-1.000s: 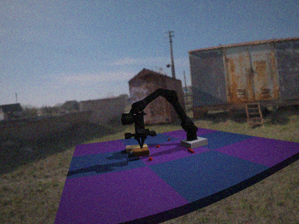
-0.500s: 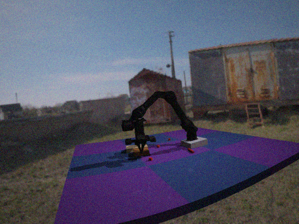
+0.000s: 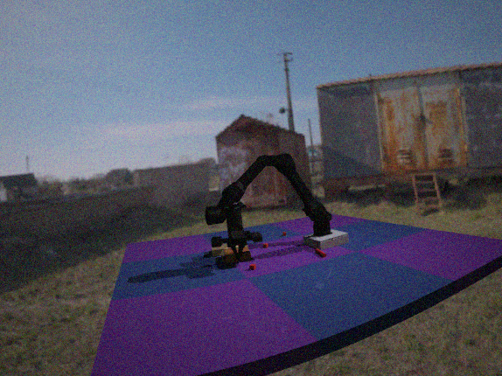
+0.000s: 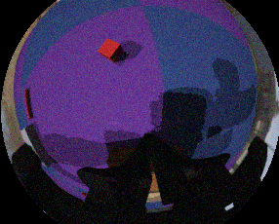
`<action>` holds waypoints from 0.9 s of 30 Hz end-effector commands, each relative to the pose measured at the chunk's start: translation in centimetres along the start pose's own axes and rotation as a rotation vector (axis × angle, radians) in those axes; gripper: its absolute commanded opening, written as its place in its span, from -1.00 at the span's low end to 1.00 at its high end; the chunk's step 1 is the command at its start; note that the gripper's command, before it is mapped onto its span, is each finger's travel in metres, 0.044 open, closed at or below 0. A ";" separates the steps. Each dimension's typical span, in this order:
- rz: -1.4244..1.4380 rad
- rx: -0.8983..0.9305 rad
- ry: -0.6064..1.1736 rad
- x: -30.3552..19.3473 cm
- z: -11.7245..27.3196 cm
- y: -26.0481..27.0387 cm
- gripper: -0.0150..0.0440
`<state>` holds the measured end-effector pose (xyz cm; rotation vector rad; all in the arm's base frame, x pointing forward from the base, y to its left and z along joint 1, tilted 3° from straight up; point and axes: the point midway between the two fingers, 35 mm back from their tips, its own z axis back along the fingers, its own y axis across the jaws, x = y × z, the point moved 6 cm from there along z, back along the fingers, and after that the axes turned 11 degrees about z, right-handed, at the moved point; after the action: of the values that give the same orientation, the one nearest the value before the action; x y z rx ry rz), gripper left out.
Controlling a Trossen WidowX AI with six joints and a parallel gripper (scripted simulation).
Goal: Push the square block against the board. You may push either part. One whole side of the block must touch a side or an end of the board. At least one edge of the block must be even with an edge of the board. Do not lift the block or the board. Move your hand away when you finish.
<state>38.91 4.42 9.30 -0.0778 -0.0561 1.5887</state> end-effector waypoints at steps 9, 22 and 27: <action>0.002 -0.001 0.001 -1.1 -0.1 0.1 -0.49; 0.002 0.000 0.002 -2.1 -0.1 0.3 -0.49; 0.002 0.000 0.002 -2.5 -0.1 0.3 -0.49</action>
<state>38.71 2.43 9.33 -0.0794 -0.0567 1.5913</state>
